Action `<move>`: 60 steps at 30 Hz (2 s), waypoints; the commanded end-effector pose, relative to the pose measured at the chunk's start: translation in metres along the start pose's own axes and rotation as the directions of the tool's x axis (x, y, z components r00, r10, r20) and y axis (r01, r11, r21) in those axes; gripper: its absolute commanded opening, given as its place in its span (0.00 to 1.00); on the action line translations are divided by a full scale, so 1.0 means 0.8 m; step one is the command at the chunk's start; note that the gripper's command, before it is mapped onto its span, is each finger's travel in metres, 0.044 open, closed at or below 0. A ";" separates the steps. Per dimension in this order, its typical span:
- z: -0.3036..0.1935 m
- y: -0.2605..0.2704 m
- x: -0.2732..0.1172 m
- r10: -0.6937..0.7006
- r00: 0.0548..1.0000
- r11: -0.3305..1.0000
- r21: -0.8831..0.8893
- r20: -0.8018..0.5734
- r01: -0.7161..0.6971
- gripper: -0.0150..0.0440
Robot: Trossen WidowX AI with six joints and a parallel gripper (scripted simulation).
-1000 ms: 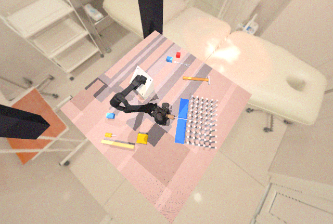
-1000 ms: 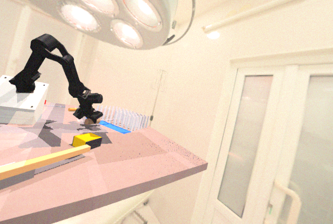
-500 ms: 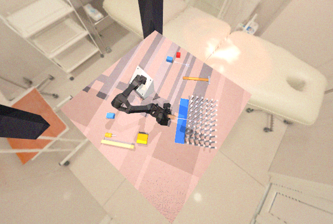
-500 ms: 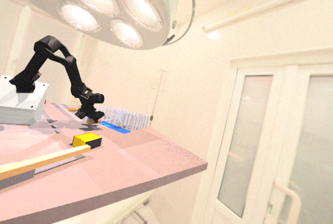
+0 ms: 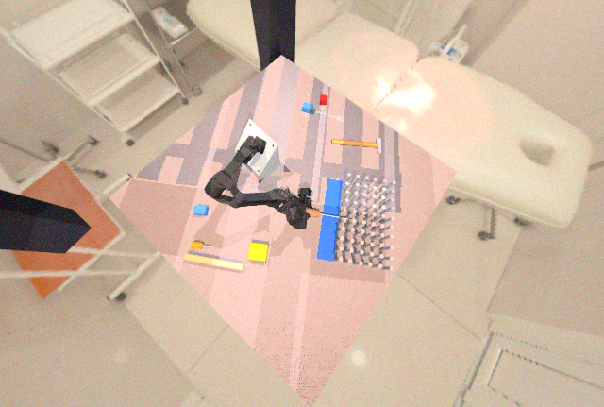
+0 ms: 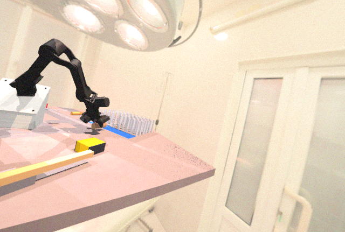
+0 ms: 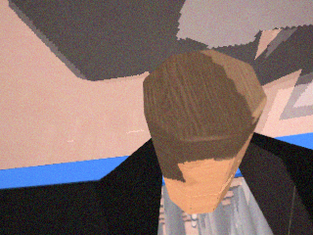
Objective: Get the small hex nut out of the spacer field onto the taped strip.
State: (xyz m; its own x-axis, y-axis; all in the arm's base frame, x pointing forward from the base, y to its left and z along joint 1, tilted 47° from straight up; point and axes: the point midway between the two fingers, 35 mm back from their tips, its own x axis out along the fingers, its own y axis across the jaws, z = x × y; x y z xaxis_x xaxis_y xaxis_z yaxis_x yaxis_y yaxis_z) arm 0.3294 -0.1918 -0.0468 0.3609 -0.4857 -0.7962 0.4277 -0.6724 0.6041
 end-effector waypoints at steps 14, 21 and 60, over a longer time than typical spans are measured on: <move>-0.017 0.002 0.007 0.005 1.000 1.000 0.003 -0.007 -0.005 0.25; -0.022 0.002 0.011 0.006 1.000 1.000 0.003 -0.007 -0.006 0.25; -0.051 0.002 0.030 0.006 1.000 1.000 0.003 -0.008 -0.006 0.25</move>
State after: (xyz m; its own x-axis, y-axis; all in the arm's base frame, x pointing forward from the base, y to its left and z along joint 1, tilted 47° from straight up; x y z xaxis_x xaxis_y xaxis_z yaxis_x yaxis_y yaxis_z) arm 0.3682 -0.1833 -0.0643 0.3628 -0.4853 -0.7955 0.4271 -0.6721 0.6048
